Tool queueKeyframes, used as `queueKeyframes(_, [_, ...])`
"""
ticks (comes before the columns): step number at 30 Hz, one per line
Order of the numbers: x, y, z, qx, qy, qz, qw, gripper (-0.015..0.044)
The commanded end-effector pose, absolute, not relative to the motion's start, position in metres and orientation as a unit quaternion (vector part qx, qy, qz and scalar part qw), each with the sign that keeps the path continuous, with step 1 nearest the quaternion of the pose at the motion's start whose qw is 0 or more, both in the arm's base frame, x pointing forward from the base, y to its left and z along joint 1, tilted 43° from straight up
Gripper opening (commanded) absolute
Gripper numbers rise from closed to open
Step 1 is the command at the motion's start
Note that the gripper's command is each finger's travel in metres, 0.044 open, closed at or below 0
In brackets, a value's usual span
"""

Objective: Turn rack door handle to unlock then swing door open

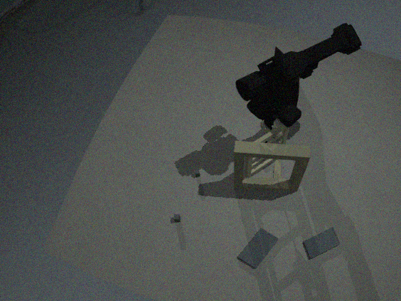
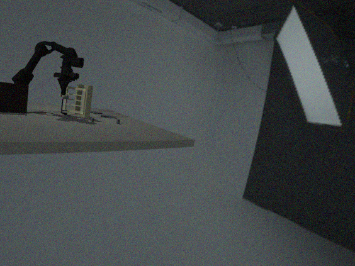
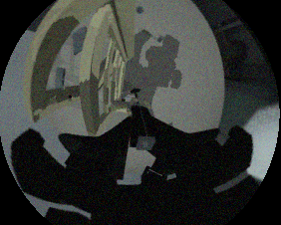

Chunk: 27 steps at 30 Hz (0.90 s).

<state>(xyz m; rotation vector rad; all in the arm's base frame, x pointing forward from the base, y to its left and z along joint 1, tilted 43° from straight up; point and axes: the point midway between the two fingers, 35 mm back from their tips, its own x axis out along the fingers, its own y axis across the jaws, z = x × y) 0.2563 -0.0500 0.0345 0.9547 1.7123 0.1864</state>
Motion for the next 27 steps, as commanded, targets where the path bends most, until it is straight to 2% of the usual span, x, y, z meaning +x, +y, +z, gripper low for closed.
queueKeyframes(1, [0.255,-0.055,0.029,0.381,0.719,0.110,0.570,0.0028])
queueKeyframes(27, [0.251,-0.096,-0.008,0.257,0.683,0.251,0.636,0.0028])
